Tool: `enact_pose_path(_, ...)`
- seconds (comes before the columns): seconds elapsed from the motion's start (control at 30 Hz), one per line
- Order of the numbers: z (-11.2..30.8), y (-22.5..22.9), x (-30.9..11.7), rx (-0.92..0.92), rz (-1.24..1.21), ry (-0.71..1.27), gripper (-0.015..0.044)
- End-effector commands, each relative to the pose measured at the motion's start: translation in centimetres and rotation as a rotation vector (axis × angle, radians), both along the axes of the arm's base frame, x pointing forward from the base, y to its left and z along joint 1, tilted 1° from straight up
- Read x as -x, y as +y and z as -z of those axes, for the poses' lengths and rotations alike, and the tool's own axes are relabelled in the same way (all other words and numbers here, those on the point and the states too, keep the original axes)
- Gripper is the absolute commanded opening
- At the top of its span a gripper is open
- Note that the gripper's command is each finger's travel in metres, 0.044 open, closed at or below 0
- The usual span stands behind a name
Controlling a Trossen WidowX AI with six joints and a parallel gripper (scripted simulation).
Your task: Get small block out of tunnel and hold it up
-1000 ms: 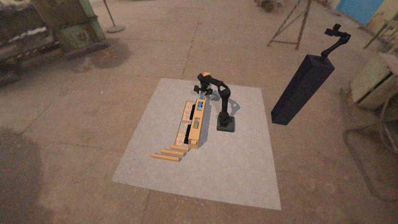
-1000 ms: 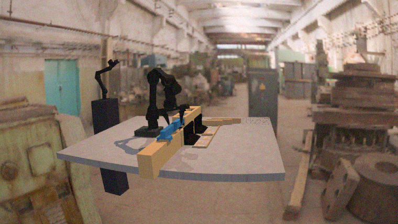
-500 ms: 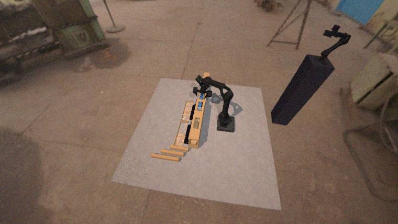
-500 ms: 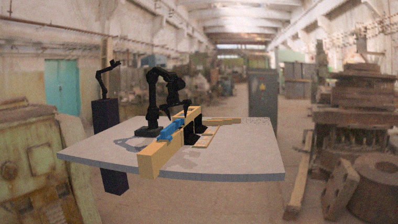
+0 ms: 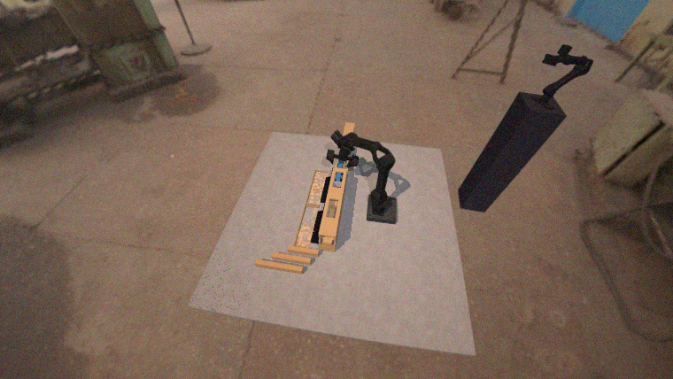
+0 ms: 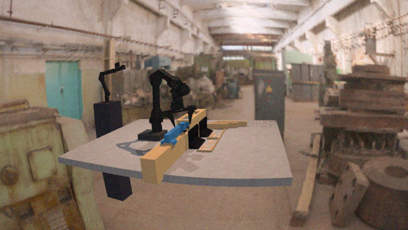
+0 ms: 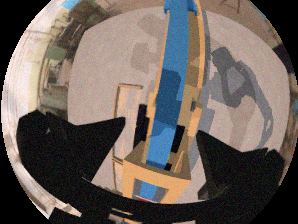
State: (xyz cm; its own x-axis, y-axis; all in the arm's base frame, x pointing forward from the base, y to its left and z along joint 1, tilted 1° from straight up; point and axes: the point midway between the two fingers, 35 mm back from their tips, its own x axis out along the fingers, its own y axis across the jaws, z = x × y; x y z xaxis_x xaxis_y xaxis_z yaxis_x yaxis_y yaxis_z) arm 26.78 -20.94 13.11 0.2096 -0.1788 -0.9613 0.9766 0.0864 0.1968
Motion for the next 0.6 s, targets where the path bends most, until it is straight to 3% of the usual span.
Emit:
enact_pose_path(0.0, 0.7, 0.0, 0.1, 0.000, 0.006, 0.002, 0.0440)
enact_pose_path(0.27, 2.0, 0.0, 0.1, 0.000, 0.006, 0.003, 0.0440)
enact_pose_path(0.57, 1.4, 0.0, 0.0, 0.002, 0.001, -0.002, 0.0204)
